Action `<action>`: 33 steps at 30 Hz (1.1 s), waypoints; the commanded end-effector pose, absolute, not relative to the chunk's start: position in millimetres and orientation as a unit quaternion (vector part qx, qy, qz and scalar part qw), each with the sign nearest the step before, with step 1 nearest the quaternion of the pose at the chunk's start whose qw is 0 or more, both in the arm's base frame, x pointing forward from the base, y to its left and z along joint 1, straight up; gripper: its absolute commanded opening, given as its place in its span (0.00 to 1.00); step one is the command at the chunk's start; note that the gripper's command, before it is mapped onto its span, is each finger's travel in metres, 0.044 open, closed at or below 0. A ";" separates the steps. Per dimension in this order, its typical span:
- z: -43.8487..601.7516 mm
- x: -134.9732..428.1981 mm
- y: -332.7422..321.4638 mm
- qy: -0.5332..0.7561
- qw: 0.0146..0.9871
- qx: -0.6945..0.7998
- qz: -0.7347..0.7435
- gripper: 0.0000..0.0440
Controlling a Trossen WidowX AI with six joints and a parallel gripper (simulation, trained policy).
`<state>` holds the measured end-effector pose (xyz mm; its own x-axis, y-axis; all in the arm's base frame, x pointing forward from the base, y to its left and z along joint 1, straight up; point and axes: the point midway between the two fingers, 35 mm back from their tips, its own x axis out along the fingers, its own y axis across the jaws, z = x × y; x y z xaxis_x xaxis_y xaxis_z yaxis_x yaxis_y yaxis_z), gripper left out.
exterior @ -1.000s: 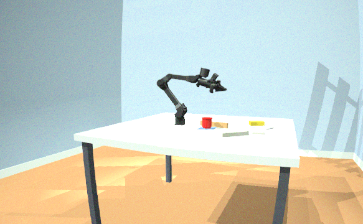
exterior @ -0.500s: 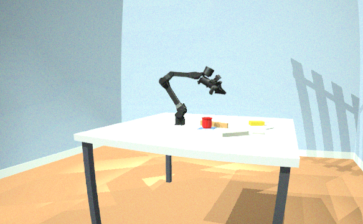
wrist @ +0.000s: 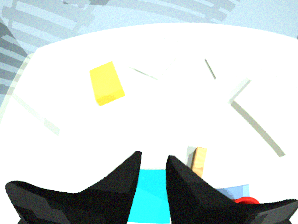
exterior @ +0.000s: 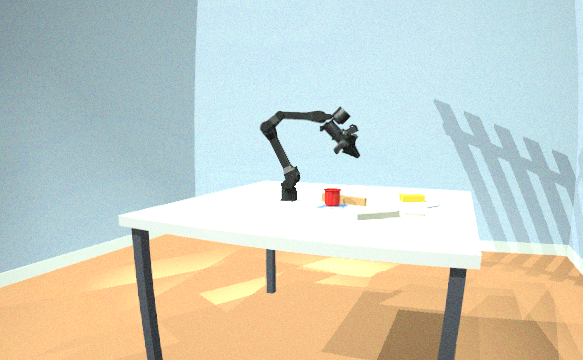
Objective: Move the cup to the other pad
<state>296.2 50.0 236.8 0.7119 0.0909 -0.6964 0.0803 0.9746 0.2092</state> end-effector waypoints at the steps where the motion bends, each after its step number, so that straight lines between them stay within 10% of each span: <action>1: 232.7 294.0 48.9 0.400 0.910 0.109 -0.004 0.20; 33: 194.2 257.1 22.9 0.614 0.788 0.021 -0.039 0.22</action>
<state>258.4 26.1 196.8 0.2683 -0.0233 -0.9631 0.0929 0.9957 0.0018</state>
